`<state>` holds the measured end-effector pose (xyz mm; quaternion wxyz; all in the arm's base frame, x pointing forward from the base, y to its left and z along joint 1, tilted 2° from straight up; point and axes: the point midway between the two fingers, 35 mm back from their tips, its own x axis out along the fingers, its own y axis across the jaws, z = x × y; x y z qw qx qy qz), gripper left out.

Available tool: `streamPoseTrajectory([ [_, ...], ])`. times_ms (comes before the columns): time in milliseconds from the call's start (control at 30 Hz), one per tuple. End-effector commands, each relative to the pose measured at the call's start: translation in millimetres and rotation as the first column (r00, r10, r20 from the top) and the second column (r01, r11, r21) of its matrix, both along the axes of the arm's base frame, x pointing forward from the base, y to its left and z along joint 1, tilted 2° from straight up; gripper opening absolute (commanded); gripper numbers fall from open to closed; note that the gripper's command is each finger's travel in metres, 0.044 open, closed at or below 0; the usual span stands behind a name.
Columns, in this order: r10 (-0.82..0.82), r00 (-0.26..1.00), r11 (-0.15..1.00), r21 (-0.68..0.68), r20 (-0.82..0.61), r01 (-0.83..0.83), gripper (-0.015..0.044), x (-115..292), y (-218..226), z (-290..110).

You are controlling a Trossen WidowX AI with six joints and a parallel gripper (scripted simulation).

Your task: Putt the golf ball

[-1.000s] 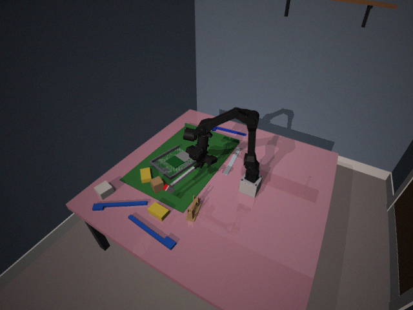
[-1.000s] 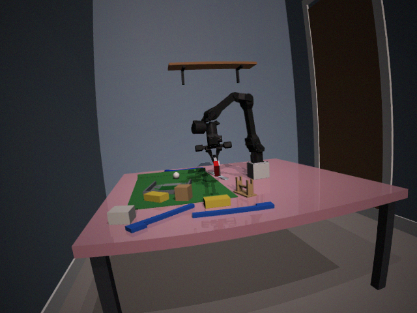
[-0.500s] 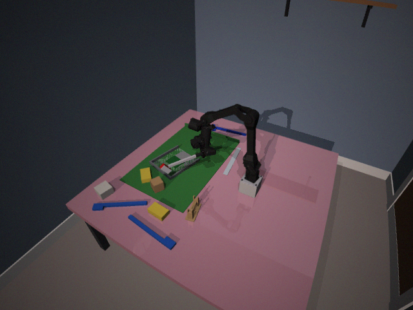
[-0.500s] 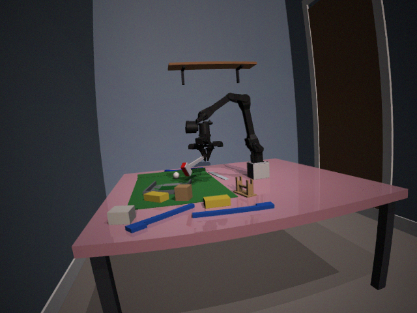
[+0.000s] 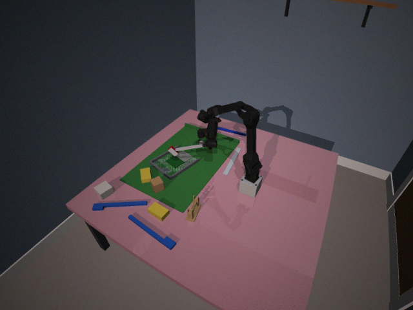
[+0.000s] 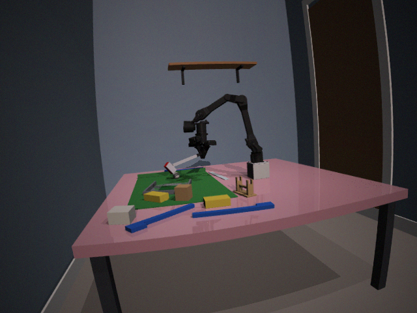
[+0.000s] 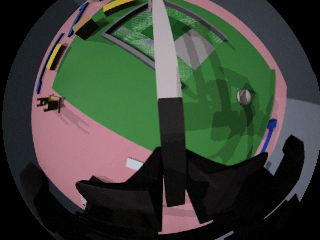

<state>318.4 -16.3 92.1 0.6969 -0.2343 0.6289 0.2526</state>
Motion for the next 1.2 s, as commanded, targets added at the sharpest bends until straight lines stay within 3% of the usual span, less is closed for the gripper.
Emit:
streamPoseTrajectory([
  [0,-0.123,0.992,0.992,-0.009,0.003,0.123,0.0,2.1,-26.6,4.6],
  [367,-0.418,0.909,0.908,-0.036,-0.005,0.417,0.0,-7.2,-94.0,11.3],
  [767,-0.69,0.723,0.722,-0.065,-0.005,0.689,0.0,-33.2,-163.8,18.6],
  [1167,-0.704,0.711,0.709,-0.066,-0.005,0.702,0.0,-33.6,-169.1,-2.3],
])
